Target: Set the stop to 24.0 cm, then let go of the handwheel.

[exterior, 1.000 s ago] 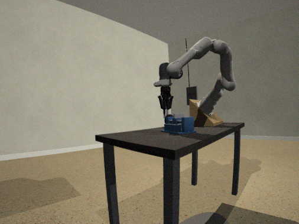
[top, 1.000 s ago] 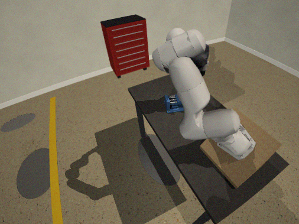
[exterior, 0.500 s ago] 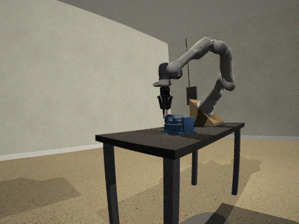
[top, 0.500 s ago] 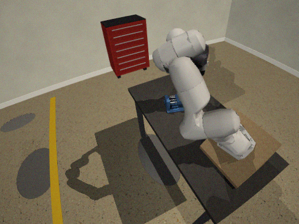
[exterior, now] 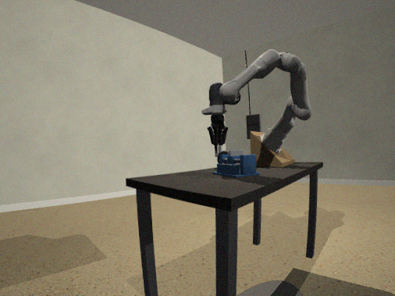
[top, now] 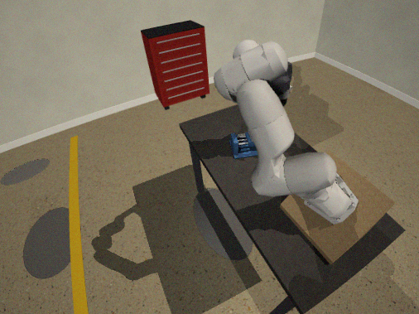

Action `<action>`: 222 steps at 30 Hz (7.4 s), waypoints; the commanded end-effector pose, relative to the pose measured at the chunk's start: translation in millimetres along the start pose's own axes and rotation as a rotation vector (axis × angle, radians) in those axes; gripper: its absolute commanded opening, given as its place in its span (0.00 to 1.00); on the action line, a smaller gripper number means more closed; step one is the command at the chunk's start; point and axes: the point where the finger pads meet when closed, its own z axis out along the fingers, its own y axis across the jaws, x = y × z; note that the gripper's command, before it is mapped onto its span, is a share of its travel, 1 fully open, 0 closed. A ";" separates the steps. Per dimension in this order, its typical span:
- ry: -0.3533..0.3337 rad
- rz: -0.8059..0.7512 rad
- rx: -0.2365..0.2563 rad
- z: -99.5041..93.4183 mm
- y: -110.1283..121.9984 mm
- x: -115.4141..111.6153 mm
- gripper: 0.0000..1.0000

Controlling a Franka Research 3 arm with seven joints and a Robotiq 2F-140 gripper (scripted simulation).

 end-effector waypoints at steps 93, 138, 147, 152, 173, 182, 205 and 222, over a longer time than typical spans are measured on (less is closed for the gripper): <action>0.003 0.003 -0.001 8.5 -10.0 0.8 0.04; 0.003 0.003 -0.001 55.8 -1.3 0.9 0.04; 0.003 0.003 -0.001 58.9 7.3 0.8 0.04; 0.003 0.003 -0.001 59.4 13.7 0.8 0.04; 0.003 0.003 -0.001 44.5 39.6 0.7 0.04; 0.003 0.003 -0.001 29.8 44.0 0.7 0.04; 0.003 0.003 -0.001 -2.0 13.3 0.7 0.04; 0.003 0.003 -0.001 10.9 -11.9 0.8 0.04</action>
